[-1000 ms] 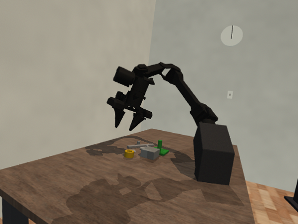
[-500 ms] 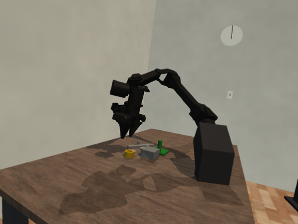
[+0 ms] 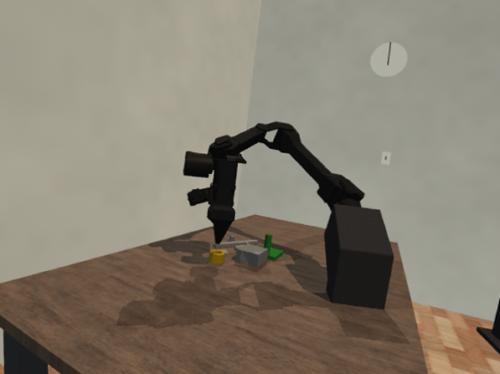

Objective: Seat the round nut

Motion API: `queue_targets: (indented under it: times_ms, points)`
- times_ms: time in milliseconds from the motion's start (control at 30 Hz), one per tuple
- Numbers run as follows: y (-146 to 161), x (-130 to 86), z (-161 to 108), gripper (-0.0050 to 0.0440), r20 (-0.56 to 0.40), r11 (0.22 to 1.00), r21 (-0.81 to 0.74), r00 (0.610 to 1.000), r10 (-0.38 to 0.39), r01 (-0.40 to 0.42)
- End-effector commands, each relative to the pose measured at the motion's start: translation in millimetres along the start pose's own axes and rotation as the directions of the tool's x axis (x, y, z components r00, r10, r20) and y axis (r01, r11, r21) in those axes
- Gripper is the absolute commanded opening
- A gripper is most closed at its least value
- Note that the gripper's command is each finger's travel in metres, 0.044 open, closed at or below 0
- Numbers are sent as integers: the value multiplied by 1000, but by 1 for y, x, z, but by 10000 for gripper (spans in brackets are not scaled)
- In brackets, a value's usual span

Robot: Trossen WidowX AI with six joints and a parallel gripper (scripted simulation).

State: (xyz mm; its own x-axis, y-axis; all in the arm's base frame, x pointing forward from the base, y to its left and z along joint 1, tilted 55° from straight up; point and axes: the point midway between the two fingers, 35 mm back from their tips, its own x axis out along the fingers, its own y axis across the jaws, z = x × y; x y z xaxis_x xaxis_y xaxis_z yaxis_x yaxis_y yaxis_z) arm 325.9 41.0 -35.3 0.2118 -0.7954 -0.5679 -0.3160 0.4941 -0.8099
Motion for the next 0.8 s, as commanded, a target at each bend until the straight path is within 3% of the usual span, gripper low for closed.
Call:
queue_targets:
  times_ms: [0,200,467,767]
  points:
    - [-8,1,0,320,5,997,-74,1000,4,-4]
    - [-8,2,0,320,5,997,-74,1000,4,-4]
    - [-8,29,0,320,5,997,-75,1000,5,-4]
    - [-8,43,0,320,5,997,-75,1000,3,-2]
